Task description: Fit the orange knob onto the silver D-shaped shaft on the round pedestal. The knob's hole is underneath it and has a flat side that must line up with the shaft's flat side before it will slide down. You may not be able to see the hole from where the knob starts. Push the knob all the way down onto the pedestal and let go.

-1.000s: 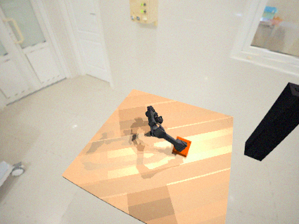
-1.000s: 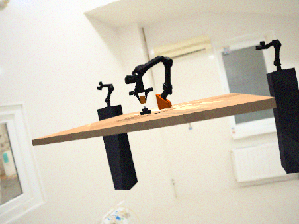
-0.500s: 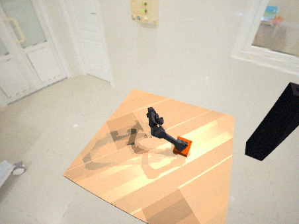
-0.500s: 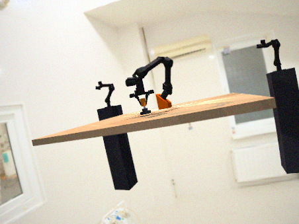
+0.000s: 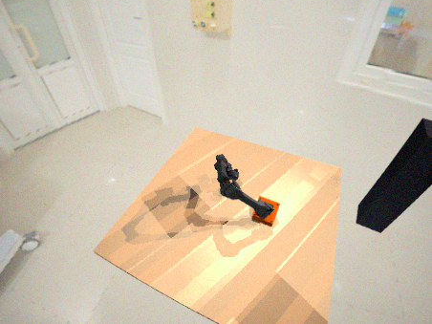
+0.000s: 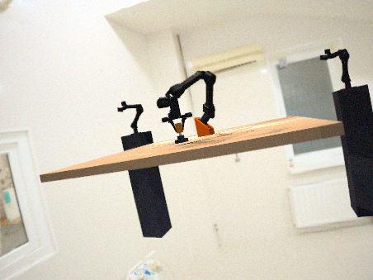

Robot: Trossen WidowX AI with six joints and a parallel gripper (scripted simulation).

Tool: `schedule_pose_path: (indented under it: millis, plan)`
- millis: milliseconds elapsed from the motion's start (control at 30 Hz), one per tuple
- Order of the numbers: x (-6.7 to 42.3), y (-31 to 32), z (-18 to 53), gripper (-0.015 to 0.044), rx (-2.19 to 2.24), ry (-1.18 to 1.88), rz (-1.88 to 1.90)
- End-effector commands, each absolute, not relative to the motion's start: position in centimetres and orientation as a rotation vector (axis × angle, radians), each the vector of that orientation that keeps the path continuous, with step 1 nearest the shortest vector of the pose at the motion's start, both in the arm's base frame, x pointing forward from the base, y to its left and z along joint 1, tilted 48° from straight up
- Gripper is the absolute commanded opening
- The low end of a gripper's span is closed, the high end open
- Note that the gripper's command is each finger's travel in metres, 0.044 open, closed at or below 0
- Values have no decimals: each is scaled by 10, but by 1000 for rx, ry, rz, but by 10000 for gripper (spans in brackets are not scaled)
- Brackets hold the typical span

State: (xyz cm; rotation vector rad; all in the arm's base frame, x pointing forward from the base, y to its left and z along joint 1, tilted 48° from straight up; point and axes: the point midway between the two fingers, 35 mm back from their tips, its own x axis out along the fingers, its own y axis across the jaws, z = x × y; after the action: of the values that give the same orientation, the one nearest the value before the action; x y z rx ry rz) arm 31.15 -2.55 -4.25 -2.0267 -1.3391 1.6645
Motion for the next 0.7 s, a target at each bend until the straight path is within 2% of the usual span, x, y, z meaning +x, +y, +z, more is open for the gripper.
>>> schedule_pose_path:
  millis: [0,400,667]
  plan:
    - [311,-25,-43,0,-2045,-1374,1652]
    - [311,-25,-43,0,-1992,-1271,1683]
    - [311,-25,-43,0,-2024,-1333,1665]
